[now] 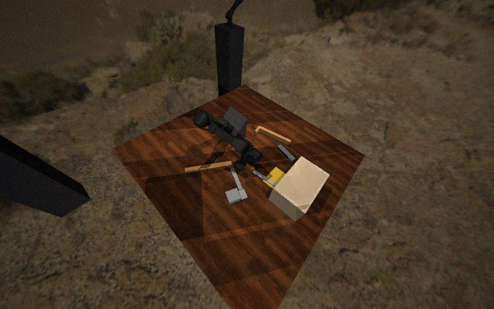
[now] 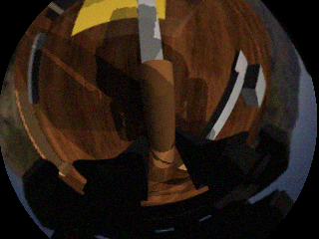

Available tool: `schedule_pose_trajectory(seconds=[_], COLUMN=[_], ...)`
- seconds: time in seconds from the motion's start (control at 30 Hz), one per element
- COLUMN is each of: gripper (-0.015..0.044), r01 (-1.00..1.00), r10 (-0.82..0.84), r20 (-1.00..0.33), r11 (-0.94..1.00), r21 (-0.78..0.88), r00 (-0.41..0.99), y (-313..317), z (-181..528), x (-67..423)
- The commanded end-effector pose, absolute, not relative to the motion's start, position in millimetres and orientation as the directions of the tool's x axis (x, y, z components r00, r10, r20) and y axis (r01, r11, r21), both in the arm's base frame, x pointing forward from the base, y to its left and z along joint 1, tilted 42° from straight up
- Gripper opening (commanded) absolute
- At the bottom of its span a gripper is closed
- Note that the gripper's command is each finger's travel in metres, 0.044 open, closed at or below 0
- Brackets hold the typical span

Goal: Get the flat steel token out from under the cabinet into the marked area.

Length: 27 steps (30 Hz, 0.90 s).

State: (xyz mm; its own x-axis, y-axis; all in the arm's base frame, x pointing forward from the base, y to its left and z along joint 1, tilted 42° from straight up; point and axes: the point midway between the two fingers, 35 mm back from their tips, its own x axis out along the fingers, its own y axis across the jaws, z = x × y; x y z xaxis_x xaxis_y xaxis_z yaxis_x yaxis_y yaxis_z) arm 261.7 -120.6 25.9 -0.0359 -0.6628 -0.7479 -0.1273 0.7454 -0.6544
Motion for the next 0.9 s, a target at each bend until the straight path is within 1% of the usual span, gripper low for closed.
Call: schedule_pose_trajectory(seconds=[0.0,0.7,0.87], gripper=[0.0000,0.0000,0.0000], r01=[-0.134,-0.135,-0.130], r10=[-0.664,-0.664,-0.663], r20=[-0.747,-0.746,-0.748], r11=[0.744,0.744,0.745], r21=[-0.654,-0.654,-0.654], r00=[-0.042,-0.043,-0.038], y=[-121,-125,-125], z=[26,30,31], x=[253,229,235])
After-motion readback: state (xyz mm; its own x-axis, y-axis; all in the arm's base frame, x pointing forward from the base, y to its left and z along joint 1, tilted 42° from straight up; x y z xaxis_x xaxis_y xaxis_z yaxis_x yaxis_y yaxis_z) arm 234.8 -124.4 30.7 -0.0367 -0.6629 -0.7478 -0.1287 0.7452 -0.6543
